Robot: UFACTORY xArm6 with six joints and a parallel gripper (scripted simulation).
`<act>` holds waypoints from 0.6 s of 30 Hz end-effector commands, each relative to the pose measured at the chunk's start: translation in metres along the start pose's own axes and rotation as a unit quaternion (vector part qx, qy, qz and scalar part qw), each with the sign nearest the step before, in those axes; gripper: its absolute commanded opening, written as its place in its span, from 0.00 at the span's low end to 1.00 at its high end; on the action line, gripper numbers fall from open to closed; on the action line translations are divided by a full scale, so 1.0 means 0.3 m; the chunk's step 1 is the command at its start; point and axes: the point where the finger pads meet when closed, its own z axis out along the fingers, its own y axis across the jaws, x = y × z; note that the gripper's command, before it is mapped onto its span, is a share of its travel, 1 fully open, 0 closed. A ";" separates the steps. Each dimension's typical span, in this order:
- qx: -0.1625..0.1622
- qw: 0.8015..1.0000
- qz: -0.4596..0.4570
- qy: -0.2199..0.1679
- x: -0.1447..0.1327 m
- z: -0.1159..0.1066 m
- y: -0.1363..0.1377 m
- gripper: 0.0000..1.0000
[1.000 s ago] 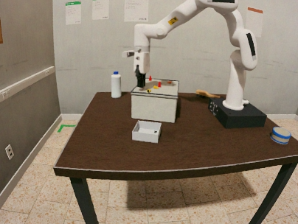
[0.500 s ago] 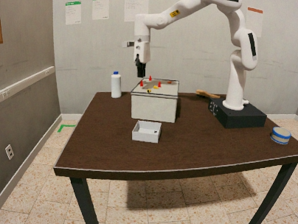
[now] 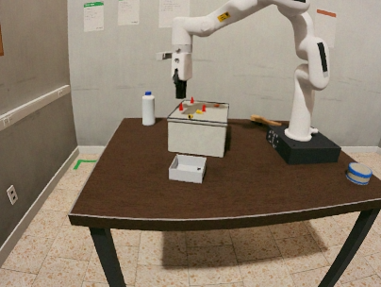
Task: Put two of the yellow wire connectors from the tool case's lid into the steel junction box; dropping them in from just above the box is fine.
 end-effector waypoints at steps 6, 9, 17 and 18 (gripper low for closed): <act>0.001 1.000 0.000 0.002 -0.051 -0.007 -0.081 0.03; 0.001 1.000 0.000 0.002 -0.093 -0.007 -0.142 0.03; 0.001 1.000 0.000 0.002 -0.194 -0.007 -0.288 0.03; 0.001 1.000 0.000 0.002 -0.211 -0.007 -0.313 0.03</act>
